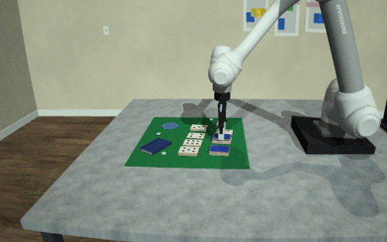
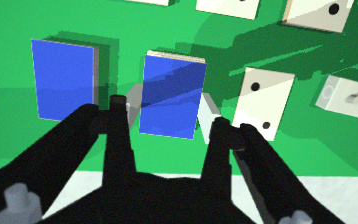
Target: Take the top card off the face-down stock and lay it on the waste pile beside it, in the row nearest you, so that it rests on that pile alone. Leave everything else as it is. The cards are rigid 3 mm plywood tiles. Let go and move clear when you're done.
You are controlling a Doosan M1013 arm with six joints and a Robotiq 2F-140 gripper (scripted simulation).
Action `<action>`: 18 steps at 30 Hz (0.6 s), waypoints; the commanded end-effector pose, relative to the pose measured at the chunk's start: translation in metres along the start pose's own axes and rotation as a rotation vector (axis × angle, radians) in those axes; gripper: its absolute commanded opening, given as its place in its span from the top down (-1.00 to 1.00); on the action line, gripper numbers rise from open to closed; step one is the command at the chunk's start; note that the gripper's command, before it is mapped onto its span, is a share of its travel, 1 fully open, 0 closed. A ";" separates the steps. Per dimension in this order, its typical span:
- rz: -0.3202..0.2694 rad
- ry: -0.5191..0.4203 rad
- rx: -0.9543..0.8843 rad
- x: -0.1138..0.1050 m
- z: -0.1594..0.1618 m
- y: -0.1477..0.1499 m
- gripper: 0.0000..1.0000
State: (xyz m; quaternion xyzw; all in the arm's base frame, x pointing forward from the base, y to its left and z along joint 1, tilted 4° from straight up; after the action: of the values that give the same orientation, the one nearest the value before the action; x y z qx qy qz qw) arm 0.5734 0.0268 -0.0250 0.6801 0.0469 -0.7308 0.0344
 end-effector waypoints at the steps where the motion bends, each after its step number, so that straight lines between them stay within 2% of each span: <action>1: 0.000 0.000 0.000 0.002 0.000 0.000 0.15; 18: 0.000 0.000 0.000 0.005 0.000 0.000 0.15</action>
State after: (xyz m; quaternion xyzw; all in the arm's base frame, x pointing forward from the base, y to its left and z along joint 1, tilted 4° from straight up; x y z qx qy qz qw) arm 0.5730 0.0269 -0.0304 0.6801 0.0469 -0.7308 0.0344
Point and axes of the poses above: the point where the finger pads meet when closed, its own x axis out along the fingers, its own y axis across the jaws, z = x × y, the point moved 1 cm from there along -x, back along the fingers, and after that the axes turned 13 degrees about -x, right-handed, at the moved point
